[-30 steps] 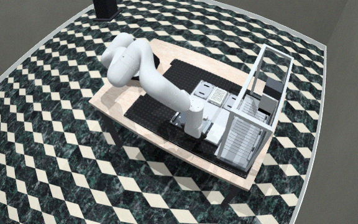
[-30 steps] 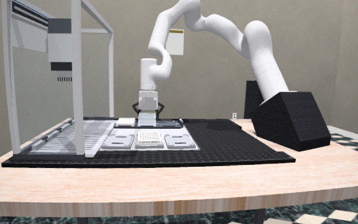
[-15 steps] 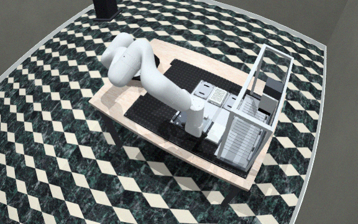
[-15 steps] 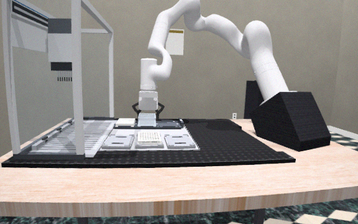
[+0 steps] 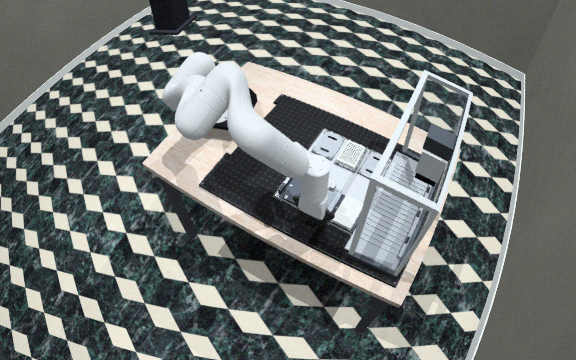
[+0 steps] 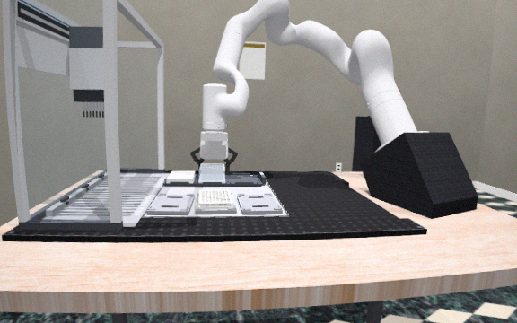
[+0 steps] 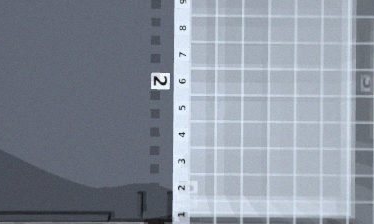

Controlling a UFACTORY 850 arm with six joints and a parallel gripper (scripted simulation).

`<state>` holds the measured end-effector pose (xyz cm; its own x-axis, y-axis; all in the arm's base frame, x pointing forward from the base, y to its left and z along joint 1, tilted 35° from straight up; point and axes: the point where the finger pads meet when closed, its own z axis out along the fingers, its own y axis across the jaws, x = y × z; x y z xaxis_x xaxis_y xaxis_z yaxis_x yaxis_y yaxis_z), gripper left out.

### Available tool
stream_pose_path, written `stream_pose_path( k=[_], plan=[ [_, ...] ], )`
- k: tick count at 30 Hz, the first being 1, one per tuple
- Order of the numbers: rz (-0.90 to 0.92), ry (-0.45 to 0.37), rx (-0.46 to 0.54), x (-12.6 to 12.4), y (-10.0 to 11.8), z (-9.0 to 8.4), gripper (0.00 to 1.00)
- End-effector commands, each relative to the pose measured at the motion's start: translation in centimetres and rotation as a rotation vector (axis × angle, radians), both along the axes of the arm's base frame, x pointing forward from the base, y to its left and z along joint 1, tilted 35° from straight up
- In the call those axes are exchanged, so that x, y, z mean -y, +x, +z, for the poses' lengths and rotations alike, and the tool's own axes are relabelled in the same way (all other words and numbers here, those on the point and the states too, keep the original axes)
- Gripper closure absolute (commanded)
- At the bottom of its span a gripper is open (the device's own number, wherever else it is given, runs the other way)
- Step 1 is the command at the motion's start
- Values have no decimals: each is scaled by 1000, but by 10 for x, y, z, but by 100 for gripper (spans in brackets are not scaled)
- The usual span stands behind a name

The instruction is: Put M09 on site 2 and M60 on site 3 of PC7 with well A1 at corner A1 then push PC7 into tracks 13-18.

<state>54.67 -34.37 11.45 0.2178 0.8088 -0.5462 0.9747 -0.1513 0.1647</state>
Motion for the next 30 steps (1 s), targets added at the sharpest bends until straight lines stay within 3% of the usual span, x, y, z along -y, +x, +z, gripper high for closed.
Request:
stream_pose_path(
  k=[1,30],
  plan=[
    [1,0,2,-1,1,0,0],
    [1,0,2,-2,1,-1,0]
  ],
)
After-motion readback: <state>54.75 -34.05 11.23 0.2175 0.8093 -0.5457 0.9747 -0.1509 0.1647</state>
